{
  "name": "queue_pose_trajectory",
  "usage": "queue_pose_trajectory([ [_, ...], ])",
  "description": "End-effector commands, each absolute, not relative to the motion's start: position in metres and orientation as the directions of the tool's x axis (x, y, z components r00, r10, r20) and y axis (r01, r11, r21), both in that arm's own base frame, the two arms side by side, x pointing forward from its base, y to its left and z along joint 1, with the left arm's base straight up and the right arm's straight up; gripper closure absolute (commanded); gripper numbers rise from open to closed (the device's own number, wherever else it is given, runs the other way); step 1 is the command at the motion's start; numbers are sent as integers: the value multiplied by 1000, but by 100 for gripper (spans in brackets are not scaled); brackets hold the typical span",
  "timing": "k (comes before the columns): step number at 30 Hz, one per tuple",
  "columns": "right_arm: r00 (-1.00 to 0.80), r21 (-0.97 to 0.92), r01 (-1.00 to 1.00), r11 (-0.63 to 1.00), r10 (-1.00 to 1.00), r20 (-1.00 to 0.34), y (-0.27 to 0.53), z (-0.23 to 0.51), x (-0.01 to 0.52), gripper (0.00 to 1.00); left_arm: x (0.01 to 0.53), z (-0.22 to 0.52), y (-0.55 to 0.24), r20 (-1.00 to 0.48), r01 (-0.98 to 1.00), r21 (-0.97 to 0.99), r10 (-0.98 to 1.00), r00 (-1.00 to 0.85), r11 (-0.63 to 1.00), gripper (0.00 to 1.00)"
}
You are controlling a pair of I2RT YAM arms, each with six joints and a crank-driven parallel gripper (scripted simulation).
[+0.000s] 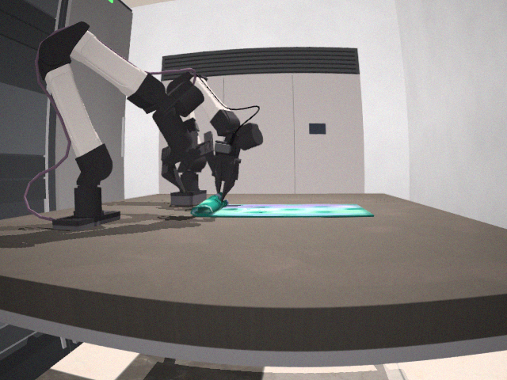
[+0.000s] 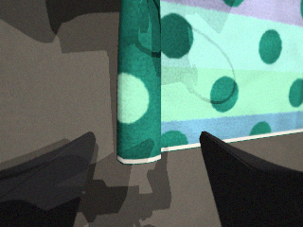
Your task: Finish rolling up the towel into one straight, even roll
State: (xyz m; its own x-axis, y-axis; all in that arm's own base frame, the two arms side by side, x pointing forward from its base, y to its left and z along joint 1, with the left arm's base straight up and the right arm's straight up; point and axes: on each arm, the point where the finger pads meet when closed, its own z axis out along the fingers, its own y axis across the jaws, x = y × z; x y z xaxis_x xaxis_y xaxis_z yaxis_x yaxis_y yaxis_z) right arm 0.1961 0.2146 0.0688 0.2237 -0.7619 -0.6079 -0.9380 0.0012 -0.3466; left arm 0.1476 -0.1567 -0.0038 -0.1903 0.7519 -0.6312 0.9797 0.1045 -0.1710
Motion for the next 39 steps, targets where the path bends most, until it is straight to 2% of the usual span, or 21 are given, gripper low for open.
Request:
queue_pose_trajectory([
  [1, 221, -342, -940, -2, -766, -604, 212, 61, 197, 2, 130, -4, -154, -602, 940, -337, 755, -258, 53, 89],
  [8, 221, -342, -940, -1, -766, -604, 212, 61, 197, 2, 130, -2, -154, -546, 853, -519, 750, -375, 49, 89],
  [20, 221, -342, -940, -1, -766, -604, 212, 61, 197, 2, 130, 1, -154, -467, 733, -679, 744, -477, 43, 89],
  [39, 262, -342, -938, -52, -753, -604, 215, 66, 208, 2, 130, -11, -154, -450, 706, -707, 744, -495, 42, 89],
])
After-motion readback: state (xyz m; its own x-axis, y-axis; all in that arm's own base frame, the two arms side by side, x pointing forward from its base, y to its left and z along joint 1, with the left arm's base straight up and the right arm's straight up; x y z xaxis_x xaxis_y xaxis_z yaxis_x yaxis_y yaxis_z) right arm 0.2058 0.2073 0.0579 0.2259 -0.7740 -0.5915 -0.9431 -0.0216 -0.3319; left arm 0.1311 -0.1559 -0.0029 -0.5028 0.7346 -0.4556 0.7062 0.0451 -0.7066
